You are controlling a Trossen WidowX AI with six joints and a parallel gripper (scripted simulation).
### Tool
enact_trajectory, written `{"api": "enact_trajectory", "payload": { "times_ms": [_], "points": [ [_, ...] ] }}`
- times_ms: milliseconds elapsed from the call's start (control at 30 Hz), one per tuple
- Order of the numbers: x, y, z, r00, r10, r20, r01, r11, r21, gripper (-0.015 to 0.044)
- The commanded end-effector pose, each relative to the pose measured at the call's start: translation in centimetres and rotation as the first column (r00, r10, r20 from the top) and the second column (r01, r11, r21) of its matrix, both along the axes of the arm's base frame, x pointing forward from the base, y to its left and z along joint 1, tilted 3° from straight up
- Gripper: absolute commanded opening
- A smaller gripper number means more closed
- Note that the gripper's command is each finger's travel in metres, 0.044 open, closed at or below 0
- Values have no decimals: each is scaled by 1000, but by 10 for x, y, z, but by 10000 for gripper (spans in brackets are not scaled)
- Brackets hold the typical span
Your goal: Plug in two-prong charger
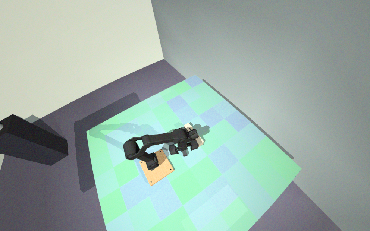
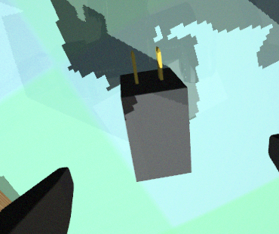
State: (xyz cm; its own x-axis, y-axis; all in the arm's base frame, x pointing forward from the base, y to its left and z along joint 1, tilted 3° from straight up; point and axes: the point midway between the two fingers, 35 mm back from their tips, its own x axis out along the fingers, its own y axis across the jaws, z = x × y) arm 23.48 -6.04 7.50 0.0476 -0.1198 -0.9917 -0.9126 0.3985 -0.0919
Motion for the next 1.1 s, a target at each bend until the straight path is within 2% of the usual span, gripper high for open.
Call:
{"api": "enact_trajectory", "payload": {
  "times_ms": [0,967,1067],
  "points": [
    [-1,0,-9,1000,5,-14,-5,1000,5,440],
    [1,-2,-50,1000,5,-14,-5,1000,5,440],
    [2,-2,-47,1000,0,-5,0,1000,1,361]
  ]
}}
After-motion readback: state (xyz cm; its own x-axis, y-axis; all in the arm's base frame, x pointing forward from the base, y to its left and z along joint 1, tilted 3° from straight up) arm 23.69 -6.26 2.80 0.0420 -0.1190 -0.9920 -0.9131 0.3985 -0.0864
